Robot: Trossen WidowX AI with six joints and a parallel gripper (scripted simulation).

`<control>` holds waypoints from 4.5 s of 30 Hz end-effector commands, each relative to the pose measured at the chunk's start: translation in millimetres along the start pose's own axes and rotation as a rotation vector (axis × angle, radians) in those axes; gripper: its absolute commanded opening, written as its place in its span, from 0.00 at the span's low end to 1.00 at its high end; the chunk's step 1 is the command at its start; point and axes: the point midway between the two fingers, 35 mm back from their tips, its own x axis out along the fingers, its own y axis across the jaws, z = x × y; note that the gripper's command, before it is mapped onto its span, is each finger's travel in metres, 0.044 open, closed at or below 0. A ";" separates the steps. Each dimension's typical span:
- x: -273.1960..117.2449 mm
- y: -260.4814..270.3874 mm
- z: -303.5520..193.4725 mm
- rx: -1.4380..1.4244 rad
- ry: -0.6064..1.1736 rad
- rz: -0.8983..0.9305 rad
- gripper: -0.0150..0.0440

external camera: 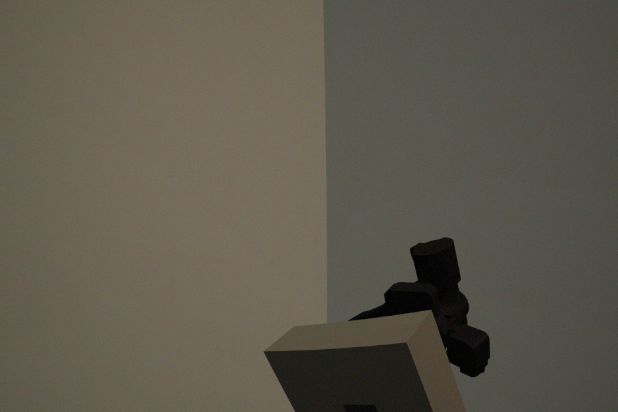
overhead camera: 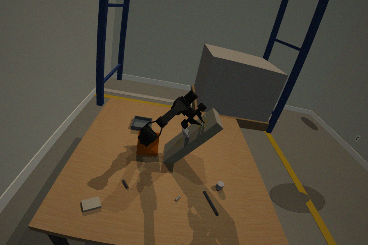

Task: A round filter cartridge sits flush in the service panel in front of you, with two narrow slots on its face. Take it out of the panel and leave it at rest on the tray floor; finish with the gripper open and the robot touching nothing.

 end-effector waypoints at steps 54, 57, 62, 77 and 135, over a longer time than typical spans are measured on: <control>10.4 -0.5 0.3 -0.003 -0.004 0.000 0.41; 10.4 -0.5 0.3 -0.003 -0.004 0.000 0.41; 12.2 -0.5 0.3 -0.003 -0.004 0.000 0.41; 17.2 -0.5 0.2 -0.002 -0.004 0.000 0.41; 28.8 -0.6 0.1 -0.002 -0.003 -0.001 0.41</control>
